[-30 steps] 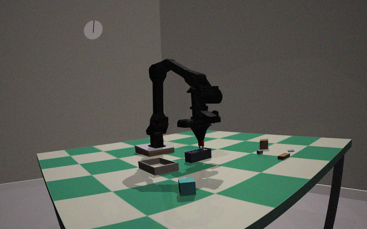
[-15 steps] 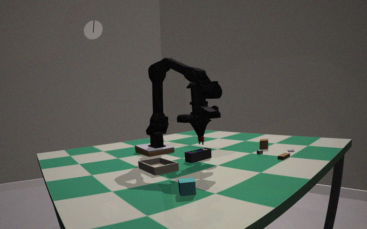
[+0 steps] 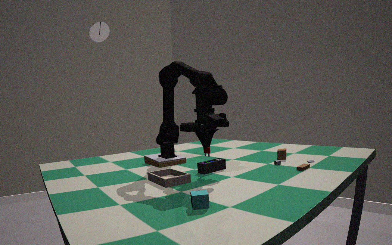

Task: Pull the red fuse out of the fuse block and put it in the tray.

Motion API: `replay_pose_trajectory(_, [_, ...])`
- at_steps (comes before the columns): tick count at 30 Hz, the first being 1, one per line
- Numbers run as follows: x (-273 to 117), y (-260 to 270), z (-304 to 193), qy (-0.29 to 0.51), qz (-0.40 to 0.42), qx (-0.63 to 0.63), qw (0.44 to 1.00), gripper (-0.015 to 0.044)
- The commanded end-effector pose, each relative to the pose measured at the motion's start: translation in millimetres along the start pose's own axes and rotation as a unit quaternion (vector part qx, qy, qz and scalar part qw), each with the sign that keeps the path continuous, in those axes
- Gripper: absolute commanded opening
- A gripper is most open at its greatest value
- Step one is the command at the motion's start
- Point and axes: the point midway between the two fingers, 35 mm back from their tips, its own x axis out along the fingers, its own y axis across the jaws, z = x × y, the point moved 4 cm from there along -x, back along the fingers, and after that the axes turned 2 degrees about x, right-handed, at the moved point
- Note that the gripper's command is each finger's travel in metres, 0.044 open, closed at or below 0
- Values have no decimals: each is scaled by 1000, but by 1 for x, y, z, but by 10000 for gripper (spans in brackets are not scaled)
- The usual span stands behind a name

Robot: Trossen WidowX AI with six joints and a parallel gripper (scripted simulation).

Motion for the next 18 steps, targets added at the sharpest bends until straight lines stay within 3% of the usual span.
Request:
replay_pose_trajectory(1, [1,-18,6,2,2,-2,1000,0])
replay_pose_trajectory(18, [1,-107,9,2,-2,-2,1000,0])
